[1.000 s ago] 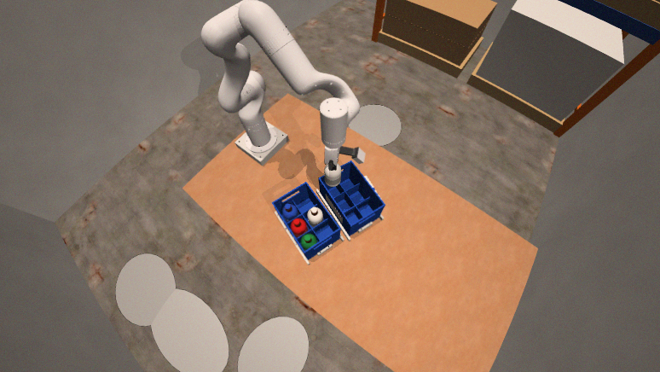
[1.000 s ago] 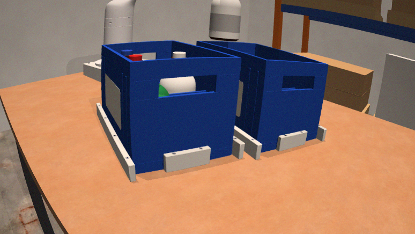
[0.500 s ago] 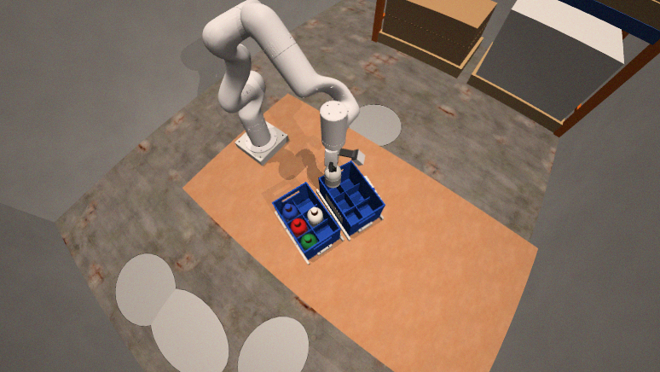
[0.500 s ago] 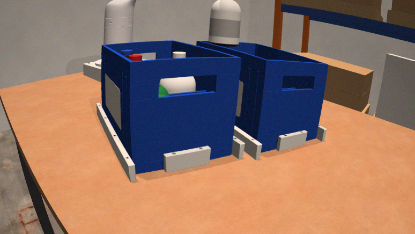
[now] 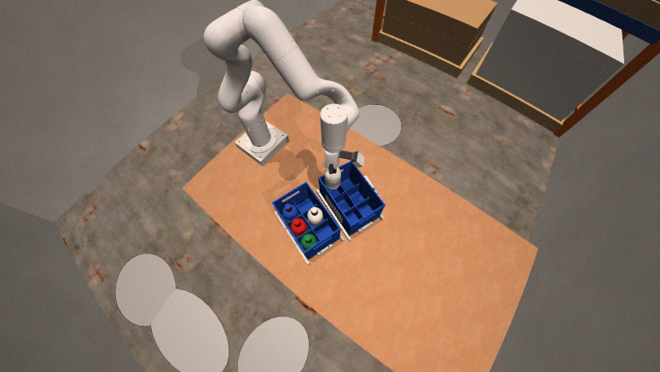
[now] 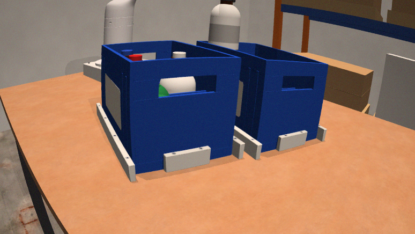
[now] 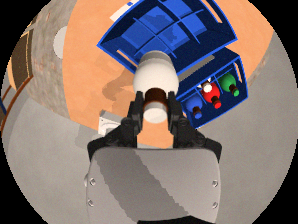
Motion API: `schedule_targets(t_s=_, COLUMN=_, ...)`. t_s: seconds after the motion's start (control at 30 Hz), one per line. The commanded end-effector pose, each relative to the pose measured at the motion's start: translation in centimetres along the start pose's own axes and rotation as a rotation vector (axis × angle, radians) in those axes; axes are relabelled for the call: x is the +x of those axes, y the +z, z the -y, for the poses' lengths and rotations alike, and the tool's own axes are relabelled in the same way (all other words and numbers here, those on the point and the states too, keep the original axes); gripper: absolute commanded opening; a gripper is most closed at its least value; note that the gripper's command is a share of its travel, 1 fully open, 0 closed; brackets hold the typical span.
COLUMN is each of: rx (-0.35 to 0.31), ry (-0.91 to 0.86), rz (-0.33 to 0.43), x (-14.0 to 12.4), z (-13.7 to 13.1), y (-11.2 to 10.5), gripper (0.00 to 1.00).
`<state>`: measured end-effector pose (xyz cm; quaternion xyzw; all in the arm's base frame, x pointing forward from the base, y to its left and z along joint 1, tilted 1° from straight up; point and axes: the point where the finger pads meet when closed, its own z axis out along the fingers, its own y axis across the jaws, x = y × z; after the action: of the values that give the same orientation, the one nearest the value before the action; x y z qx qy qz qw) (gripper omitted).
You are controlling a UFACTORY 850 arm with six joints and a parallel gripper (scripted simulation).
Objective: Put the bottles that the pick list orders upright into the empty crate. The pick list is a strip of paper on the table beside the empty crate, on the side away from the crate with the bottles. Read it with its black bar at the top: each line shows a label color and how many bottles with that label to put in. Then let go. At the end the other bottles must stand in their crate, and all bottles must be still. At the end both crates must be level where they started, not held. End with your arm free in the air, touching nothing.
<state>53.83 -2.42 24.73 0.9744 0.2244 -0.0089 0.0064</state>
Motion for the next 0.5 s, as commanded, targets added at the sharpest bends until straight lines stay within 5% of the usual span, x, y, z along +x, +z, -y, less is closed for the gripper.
schedule_targets(t_s=0.0, rx=-0.001, ry=0.0, rz=-0.002, x=0.1, z=0.0, y=0.3, gripper=0.0)
schedule_targets(t_s=0.47, rx=-0.001, ry=0.0, rz=-0.002, x=0.1, z=0.0, y=1.5, gripper=0.0)
